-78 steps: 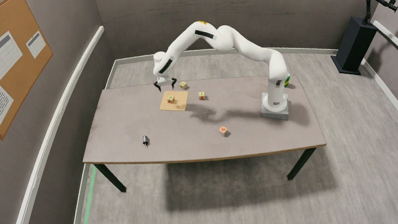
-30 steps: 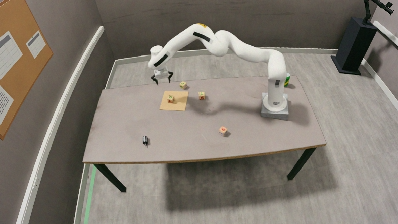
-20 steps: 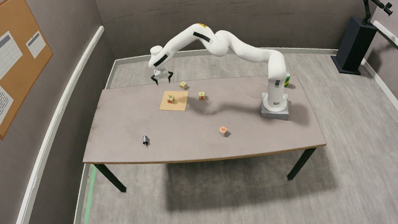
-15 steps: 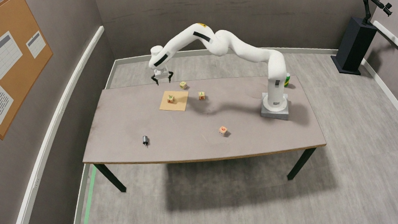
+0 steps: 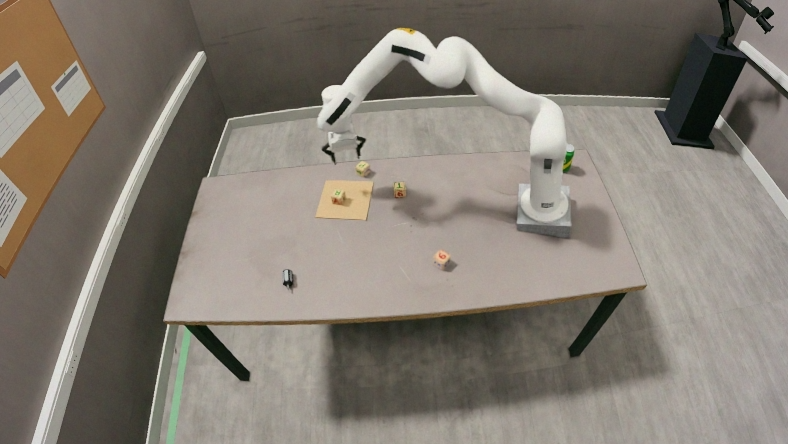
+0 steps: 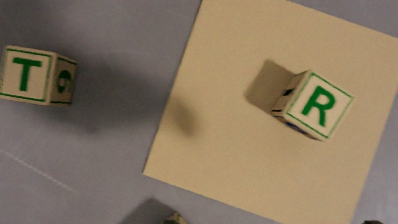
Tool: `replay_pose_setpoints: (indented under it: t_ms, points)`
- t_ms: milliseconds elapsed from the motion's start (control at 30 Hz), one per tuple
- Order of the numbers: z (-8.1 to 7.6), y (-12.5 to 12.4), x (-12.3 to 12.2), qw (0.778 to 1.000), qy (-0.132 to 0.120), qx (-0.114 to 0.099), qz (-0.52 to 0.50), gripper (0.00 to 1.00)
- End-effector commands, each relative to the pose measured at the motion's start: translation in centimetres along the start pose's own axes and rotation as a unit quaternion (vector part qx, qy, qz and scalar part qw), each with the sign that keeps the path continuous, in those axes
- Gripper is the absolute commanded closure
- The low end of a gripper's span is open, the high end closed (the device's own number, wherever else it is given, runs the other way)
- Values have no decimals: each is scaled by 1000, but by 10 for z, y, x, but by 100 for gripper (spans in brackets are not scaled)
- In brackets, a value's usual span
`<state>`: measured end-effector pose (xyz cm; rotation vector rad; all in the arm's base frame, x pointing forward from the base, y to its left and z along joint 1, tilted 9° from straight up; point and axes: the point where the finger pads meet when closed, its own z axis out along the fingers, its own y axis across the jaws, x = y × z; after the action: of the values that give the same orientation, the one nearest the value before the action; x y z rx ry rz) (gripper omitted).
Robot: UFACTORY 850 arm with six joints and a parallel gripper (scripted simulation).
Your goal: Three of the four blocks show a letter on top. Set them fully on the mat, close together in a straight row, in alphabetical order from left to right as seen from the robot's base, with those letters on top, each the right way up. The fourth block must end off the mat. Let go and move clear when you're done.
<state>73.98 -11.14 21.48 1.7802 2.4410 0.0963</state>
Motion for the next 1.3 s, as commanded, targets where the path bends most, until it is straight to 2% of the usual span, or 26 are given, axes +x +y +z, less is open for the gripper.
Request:
replay_pose_setpoints:
  t_ms: [0,33,67,100,133,167,200,300,467,1267]
  points:
    - [-1,-37,3,1000,-4,-9,0,0]
    - [-1,-57,6,1000,-4,-9,0,0]
    - [-1,-57,6,1000,-4,-9,0,0]
    - [0,-76,10,1000,-4,-9,0,0]
    - [0,-76,10,1000,-4,-9,0,0]
    - [1,-94,14,1000,-4,-9,0,0]
    - [1,-94,14,1000,-4,-9,0,0]
    - [3,-132,24,1000,-5,-8,1,0]
    - [4,-143,27,1000,-5,-8,1,0]
    - [4,-144,27,1000,-5,-8,1,0]
